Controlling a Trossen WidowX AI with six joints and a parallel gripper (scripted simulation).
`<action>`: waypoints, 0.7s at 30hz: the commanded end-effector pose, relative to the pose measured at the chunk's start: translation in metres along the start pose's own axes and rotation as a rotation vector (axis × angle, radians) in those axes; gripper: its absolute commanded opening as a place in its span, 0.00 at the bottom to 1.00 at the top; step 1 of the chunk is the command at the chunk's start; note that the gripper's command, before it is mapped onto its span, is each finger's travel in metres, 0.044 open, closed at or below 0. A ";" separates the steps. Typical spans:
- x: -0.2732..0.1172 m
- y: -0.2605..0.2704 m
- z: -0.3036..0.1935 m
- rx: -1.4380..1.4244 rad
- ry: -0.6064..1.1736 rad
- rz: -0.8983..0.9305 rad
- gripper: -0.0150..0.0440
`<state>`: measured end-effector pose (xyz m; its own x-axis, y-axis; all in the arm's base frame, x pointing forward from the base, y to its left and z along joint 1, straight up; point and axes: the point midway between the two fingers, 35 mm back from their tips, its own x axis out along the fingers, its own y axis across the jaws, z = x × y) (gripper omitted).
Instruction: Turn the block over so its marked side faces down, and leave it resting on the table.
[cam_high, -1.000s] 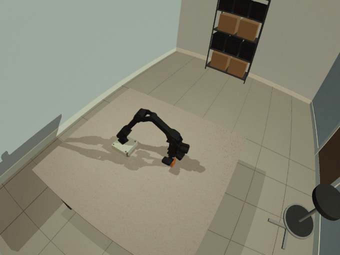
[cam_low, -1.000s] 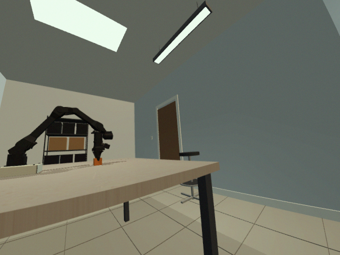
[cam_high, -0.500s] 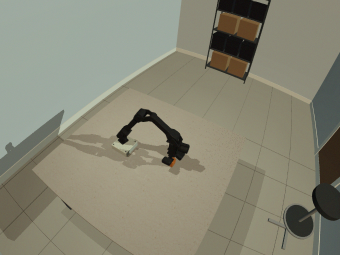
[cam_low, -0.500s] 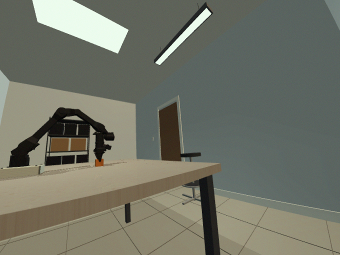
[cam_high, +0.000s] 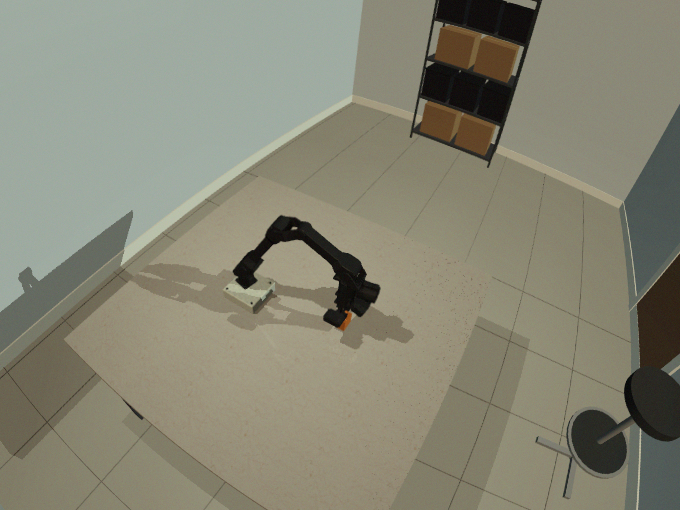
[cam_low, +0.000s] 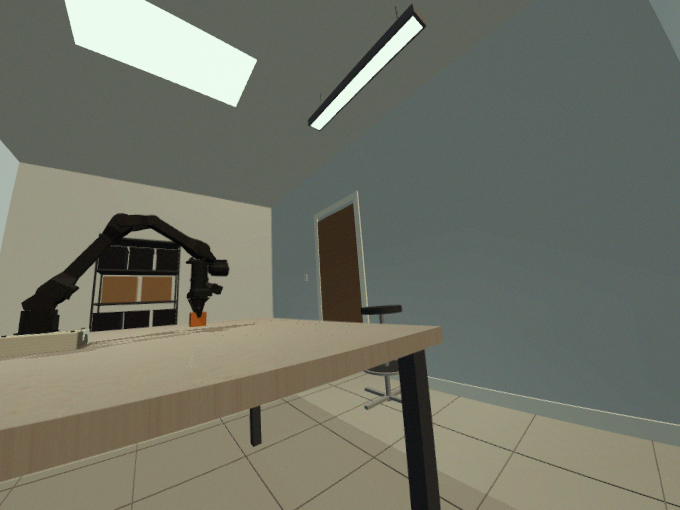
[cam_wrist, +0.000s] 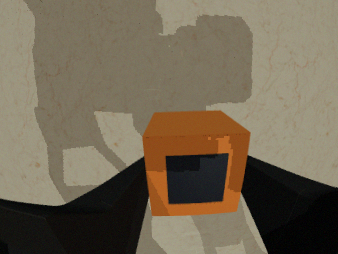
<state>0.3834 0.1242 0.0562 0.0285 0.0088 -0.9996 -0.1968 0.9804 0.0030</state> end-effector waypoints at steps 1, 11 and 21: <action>-0.004 0.000 0.002 -0.001 -0.026 0.002 0.25; 0.001 0.001 0.004 -0.005 -0.167 0.000 0.25; 0.003 0.001 0.004 -0.005 -0.307 -0.001 0.25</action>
<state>0.3888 0.1265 0.0516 0.2684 0.0596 -0.9615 -0.2050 0.9788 0.0034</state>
